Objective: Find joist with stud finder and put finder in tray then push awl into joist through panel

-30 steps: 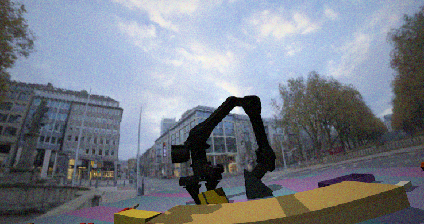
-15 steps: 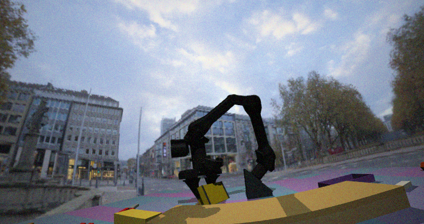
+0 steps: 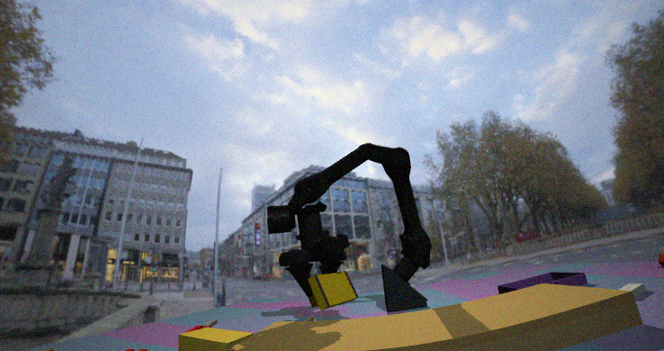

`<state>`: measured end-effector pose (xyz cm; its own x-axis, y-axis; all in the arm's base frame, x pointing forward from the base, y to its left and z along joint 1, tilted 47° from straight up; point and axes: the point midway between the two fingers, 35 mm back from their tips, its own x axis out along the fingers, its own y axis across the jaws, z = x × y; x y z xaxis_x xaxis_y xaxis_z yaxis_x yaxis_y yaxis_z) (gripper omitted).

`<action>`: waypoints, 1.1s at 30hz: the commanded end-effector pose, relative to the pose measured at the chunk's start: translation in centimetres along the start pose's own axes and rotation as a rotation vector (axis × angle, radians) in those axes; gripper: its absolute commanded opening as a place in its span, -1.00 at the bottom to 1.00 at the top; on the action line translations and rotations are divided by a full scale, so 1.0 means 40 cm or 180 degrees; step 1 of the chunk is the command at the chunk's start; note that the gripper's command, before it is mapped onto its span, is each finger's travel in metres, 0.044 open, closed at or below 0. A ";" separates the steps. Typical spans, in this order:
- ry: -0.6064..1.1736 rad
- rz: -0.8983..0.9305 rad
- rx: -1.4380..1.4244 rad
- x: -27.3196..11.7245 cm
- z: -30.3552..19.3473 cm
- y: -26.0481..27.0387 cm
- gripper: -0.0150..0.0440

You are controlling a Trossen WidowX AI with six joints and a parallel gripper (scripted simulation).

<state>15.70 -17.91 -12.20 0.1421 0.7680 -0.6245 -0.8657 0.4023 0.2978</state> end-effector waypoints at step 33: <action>0.0683 0.0031 -0.0002 0.005 0.015 0.000 -0.49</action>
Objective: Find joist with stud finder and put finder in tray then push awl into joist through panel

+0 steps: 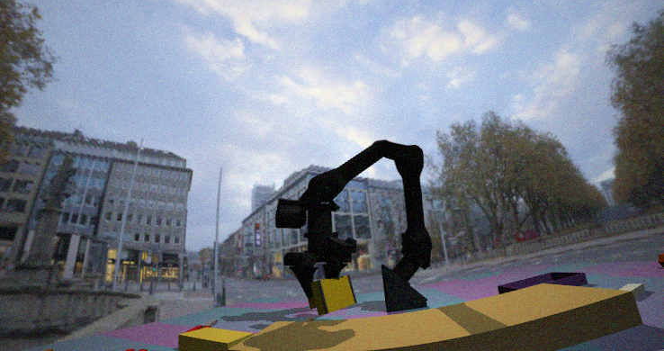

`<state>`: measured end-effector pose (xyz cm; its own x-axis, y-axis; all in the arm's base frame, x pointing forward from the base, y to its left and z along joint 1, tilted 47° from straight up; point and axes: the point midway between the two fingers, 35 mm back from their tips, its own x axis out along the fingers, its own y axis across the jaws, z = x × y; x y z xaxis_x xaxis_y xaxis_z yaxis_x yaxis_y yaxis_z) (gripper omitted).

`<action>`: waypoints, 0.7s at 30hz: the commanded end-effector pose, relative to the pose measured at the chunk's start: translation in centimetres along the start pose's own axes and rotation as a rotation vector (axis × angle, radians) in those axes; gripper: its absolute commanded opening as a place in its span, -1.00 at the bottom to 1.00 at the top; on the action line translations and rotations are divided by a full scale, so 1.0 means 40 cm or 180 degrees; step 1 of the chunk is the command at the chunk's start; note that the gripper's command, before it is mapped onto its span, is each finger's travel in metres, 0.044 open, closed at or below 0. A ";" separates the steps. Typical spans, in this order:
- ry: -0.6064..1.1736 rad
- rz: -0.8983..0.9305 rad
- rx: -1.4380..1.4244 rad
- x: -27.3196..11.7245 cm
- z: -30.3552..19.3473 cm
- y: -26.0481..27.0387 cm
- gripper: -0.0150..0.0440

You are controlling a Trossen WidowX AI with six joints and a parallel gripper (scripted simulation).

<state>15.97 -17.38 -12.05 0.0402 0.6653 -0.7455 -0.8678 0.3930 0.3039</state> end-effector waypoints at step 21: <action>0.0577 0.0002 0.0012 0.000 0.013 -0.001 -0.49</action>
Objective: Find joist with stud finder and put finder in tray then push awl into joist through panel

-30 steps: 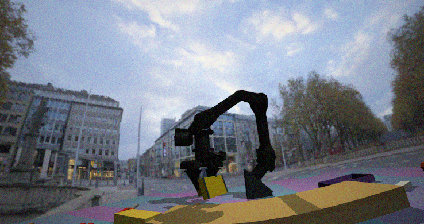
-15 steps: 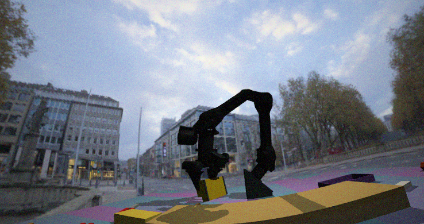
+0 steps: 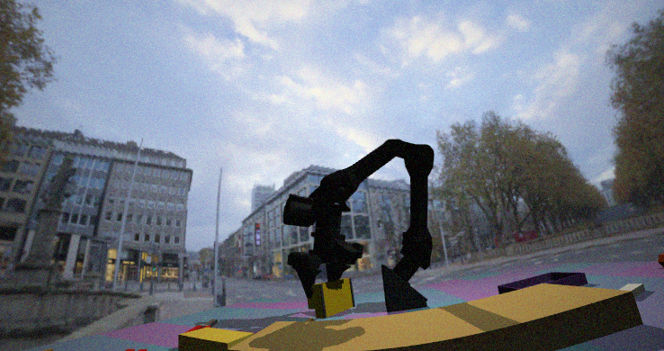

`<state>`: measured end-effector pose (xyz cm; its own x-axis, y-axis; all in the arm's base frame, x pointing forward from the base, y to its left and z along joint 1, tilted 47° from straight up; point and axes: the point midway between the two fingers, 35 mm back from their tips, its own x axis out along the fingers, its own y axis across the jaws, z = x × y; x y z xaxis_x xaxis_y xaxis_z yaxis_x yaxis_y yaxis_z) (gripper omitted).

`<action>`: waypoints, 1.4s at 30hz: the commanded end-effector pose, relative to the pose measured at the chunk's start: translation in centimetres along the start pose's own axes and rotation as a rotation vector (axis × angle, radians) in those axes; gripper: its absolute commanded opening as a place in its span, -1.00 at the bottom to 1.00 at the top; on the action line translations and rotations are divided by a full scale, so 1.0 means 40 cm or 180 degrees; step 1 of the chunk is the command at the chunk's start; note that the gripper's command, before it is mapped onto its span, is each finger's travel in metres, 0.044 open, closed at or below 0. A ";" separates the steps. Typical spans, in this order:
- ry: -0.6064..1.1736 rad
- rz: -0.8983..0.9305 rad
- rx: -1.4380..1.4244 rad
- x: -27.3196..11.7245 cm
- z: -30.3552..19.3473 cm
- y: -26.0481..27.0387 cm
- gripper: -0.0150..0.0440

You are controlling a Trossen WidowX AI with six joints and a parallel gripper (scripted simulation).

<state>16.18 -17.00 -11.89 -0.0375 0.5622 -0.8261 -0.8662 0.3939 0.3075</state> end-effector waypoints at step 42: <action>0.1153 0.0000 0.0013 0.002 0.026 -0.002 -0.49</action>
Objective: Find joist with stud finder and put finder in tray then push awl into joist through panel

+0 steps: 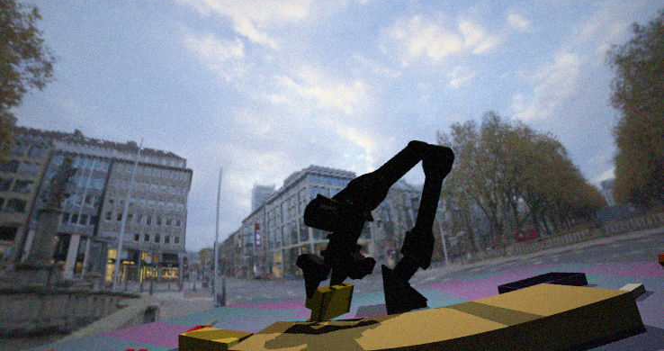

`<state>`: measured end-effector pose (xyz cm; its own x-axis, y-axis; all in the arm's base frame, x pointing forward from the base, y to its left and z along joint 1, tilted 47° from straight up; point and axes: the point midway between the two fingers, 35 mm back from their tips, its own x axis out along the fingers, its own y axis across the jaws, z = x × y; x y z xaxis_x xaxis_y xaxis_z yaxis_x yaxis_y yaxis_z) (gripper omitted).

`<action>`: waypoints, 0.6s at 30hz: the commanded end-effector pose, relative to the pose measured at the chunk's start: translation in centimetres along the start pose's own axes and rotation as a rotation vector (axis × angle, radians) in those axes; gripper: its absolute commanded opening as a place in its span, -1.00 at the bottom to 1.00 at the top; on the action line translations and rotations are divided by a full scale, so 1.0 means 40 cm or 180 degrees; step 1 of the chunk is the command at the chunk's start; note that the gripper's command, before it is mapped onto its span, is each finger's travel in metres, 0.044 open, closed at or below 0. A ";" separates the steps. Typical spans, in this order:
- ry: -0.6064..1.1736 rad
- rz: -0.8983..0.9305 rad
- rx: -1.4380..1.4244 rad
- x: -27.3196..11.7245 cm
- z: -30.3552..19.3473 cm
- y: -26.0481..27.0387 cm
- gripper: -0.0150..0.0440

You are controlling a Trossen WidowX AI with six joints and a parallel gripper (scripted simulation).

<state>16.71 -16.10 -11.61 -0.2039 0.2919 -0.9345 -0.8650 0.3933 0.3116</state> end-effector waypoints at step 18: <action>0.0543 -0.0012 0.0014 -0.003 0.010 -0.001 -0.49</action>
<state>16.87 -15.67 -11.62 -0.2691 0.1688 -0.9482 -0.8639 0.3928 0.3152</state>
